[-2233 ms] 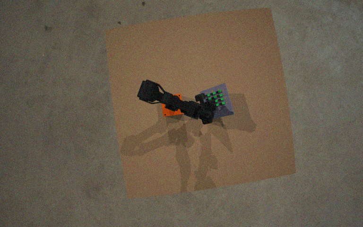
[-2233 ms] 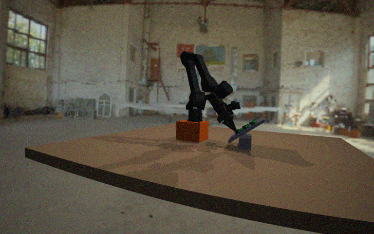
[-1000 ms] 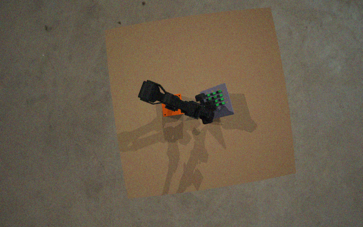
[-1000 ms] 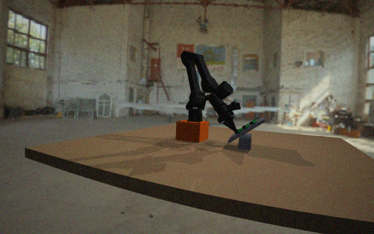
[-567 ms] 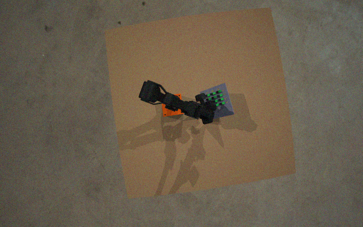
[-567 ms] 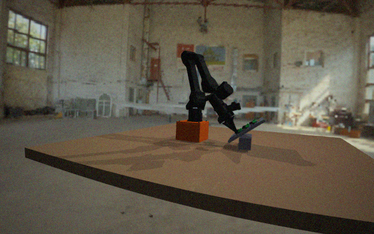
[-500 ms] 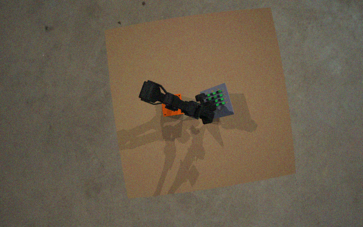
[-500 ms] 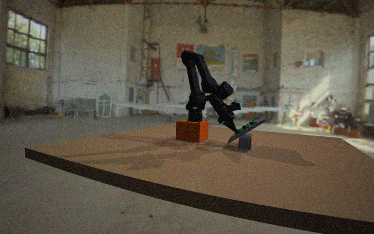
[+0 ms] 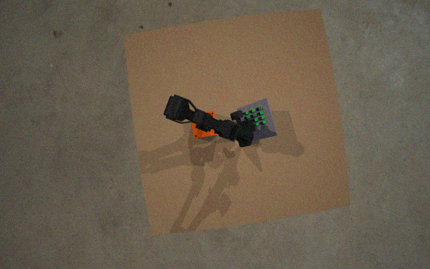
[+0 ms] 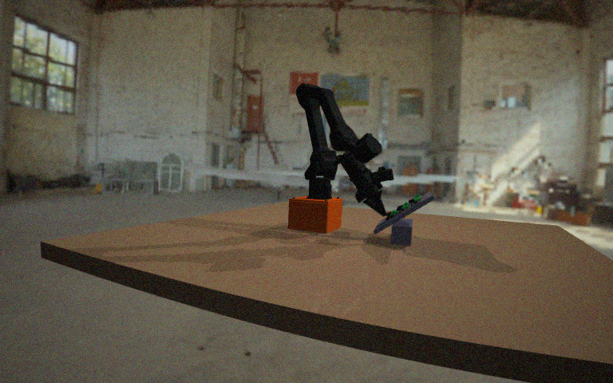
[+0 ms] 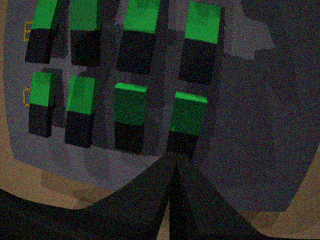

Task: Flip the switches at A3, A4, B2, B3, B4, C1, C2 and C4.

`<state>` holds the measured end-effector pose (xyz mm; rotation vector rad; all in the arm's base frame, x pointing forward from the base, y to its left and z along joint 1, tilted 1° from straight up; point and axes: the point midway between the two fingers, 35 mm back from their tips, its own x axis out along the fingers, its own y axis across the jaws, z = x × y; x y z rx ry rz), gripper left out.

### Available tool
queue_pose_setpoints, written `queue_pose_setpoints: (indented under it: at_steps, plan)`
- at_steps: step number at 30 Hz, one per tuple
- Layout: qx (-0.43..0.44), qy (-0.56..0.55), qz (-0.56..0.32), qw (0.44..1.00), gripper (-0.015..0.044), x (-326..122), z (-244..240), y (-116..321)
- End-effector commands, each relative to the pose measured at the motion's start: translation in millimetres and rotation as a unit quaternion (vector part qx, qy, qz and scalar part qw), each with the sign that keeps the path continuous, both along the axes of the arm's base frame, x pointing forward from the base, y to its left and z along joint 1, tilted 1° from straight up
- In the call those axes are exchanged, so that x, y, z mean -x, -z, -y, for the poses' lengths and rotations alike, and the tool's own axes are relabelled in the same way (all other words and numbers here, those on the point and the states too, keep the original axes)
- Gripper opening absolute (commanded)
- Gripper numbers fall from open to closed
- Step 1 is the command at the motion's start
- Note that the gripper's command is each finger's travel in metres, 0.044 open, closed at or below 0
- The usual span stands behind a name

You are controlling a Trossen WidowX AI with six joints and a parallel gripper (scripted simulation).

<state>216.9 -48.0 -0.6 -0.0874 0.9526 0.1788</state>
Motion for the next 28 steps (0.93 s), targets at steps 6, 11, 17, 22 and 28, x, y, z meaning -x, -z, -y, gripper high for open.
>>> queue_pose_setpoints:
  at_steps: [6, 11, 17, 22, 28]
  plan:
    - [0.006, 0.002, -0.004, 1.0, 0.0, 30, 7, -51]
    - [0.006, 0.002, -0.004, 1.0, 0.0, 30, 6, -52]
    - [0.006, 0.0, -0.008, 1.0, 0.0, 11, -19, -72]
    - [0.003, 0.002, -0.002, 1.0, 0.0, 1, -39, -86]
    - [0.003, 0.002, -0.002, 1.0, 0.0, 1, -39, -86]
